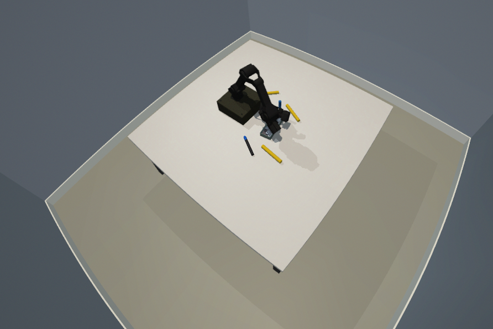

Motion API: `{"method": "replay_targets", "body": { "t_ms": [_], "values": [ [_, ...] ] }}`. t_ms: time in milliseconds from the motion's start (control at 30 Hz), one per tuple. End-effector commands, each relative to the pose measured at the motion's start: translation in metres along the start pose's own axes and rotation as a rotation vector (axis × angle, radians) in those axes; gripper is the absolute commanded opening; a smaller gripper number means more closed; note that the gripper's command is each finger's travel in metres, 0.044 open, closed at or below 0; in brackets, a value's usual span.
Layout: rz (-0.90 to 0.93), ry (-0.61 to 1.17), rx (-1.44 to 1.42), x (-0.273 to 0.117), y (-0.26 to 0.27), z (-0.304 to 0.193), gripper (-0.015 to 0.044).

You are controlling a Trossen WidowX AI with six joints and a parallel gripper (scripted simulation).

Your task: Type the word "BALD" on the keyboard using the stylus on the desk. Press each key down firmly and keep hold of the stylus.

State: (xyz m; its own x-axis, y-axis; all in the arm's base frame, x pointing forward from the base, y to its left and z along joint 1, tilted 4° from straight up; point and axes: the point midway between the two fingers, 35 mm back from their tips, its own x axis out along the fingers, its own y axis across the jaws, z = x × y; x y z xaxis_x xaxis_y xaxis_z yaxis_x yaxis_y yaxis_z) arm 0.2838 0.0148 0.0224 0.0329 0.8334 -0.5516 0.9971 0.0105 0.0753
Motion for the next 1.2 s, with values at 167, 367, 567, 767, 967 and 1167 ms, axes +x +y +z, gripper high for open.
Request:
{"method": "replay_targets", "body": {
  "t_ms": [167, 367, 567, 767, 967, 1167],
  "values": [
    [0.001, 0.002, -0.005, 0.002, 0.000, 0.003, 0.0081],
    [0.001, 0.002, -0.005, 0.001, 0.000, 0.002, 0.0081],
    [0.002, 0.002, -0.005, -0.005, 0.000, -0.009, 0.0081],
    [0.002, 0.002, -0.006, -0.017, 0.000, -0.030, 0.0081],
    [0.005, 0.000, -0.003, -0.017, 0.000, -0.027, 0.0084],
    [0.133, -0.007, 0.074, -0.041, 0.005, -0.018, 0.0044]
  ]
}}
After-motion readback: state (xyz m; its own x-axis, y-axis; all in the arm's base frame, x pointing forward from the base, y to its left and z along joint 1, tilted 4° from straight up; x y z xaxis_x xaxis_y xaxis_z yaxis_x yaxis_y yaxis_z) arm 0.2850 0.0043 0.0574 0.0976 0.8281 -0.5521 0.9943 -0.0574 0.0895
